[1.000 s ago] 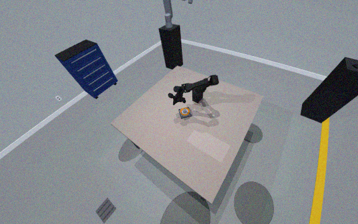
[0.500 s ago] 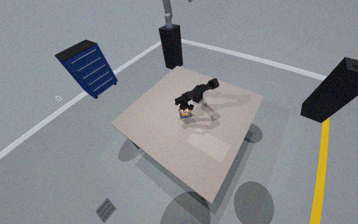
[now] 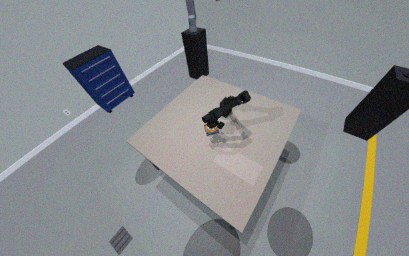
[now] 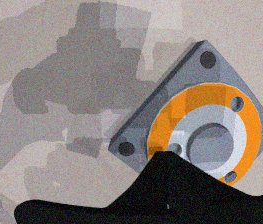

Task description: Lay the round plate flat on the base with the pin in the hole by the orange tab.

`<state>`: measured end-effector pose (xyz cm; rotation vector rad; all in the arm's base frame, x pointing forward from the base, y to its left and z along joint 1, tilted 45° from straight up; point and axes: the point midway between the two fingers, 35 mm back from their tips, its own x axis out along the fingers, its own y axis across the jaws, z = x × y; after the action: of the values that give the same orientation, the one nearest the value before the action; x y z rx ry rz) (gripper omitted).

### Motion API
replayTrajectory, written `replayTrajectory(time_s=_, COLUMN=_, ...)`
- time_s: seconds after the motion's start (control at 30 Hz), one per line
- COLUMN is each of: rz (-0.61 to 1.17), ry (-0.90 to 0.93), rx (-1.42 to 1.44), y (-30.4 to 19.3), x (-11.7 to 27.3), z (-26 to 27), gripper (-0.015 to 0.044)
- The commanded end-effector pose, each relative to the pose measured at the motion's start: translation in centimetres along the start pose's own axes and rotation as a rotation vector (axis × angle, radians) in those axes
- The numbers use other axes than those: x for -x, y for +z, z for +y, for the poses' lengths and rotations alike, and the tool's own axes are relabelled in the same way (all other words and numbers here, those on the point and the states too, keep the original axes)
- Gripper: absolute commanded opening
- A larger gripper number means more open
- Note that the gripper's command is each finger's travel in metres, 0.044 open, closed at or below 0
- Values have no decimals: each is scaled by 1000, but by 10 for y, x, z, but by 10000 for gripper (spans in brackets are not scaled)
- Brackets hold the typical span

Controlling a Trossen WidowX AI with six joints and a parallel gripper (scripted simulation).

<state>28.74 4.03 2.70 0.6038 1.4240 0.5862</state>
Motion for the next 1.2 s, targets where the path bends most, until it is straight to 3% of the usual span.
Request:
replayTrajectory(time_s=0.0, rz=6, ry=7, rx=-12, y=-2, x=-16, z=1, gripper=0)
replayTrajectory(time_s=0.2, rz=6, ry=10, rx=-12, y=-4, x=-42, z=3, gripper=0)
replayTrajectory(time_s=1.17, rz=8, ry=10, rx=-13, y=-31, x=-43, z=3, gripper=0)
